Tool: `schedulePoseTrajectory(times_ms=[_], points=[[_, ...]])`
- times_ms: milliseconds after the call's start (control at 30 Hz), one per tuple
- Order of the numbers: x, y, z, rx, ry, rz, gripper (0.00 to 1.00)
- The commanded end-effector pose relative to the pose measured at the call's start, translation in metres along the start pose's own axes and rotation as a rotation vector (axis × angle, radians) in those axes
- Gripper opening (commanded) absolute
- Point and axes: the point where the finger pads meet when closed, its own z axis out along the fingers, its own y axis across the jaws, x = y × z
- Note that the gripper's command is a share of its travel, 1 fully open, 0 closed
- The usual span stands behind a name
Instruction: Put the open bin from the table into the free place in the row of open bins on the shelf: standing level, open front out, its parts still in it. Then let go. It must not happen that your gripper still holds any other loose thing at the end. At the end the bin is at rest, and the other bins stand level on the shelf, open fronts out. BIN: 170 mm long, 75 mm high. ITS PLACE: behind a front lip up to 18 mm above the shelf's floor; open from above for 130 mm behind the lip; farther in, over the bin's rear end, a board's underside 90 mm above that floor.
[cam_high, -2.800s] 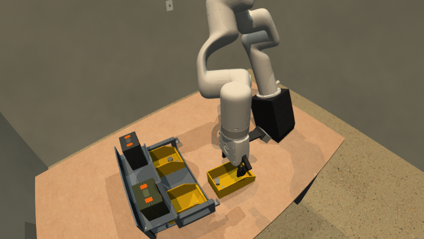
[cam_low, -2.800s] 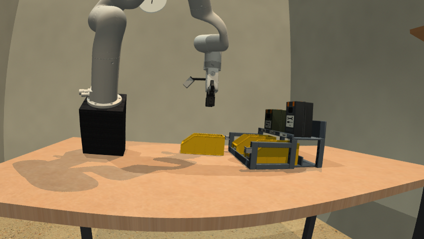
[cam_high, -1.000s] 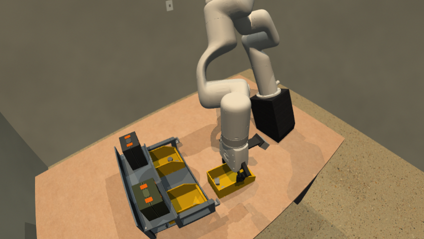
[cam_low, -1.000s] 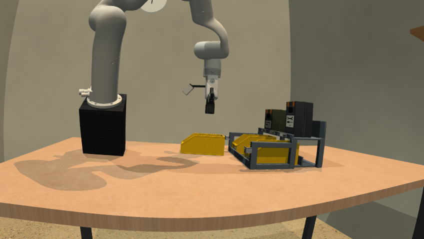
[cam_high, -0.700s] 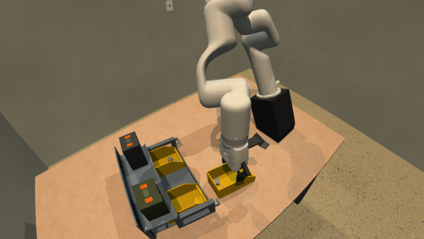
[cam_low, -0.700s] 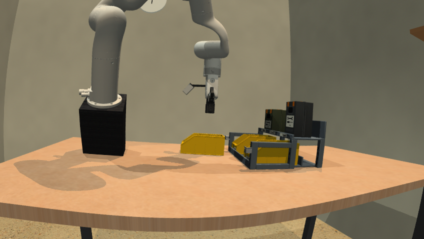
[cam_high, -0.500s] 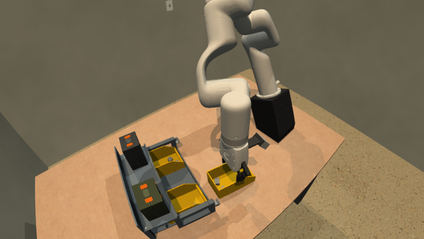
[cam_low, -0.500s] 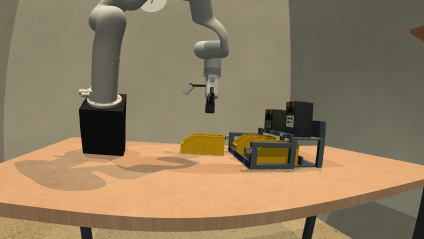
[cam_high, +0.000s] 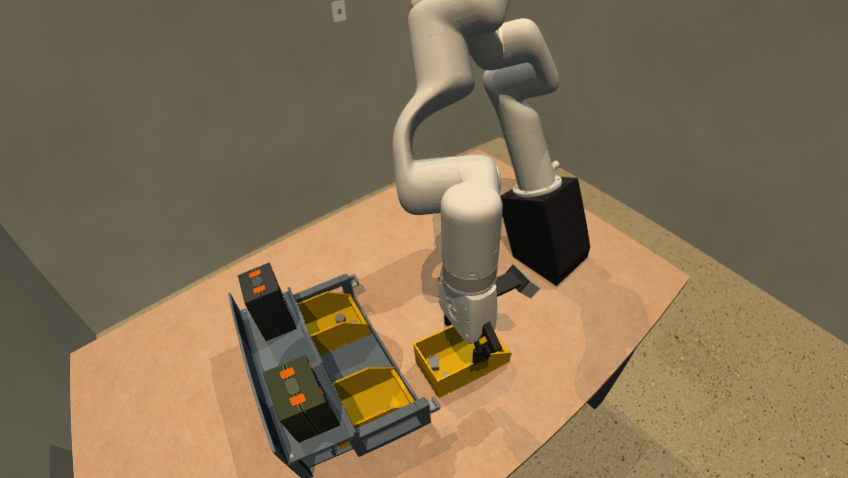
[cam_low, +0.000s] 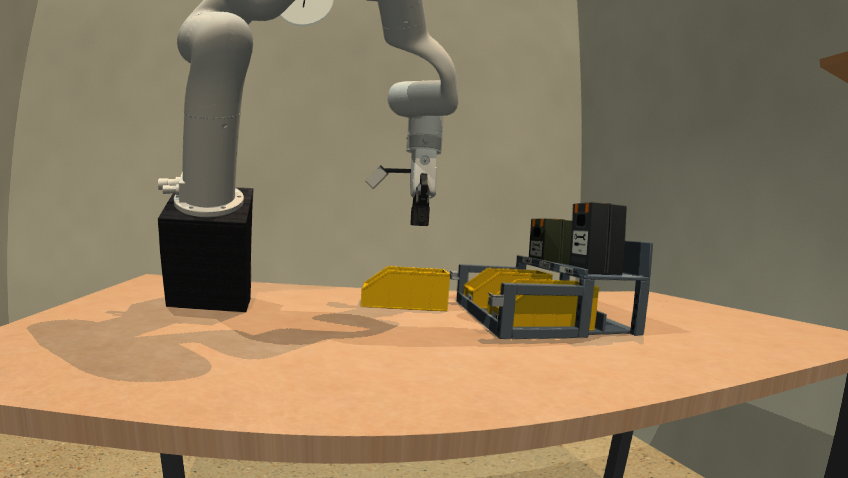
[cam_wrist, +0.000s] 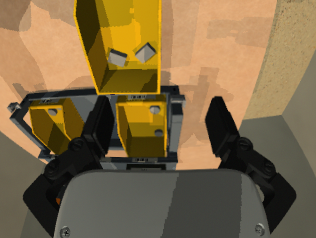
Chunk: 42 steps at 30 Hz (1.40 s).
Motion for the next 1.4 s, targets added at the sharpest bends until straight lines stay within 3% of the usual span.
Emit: schedulePoseTrajectory(times_ms=[0, 133, 167, 1267, 1367], points=[[-0.001, 0.001, -0.002, -0.003, -0.003, 0.001, 1.00], [-0.001, 0.001, -0.002, -0.003, -0.003, 0.001, 1.00], [-0.001, 0.001, -0.002, -0.003, -0.003, 0.001, 0.28], [-0.001, 0.001, -0.002, -0.003, -0.003, 0.001, 0.28], [-0.001, 0.001, 0.016, -0.003, -0.003, 0.001, 0.28]])
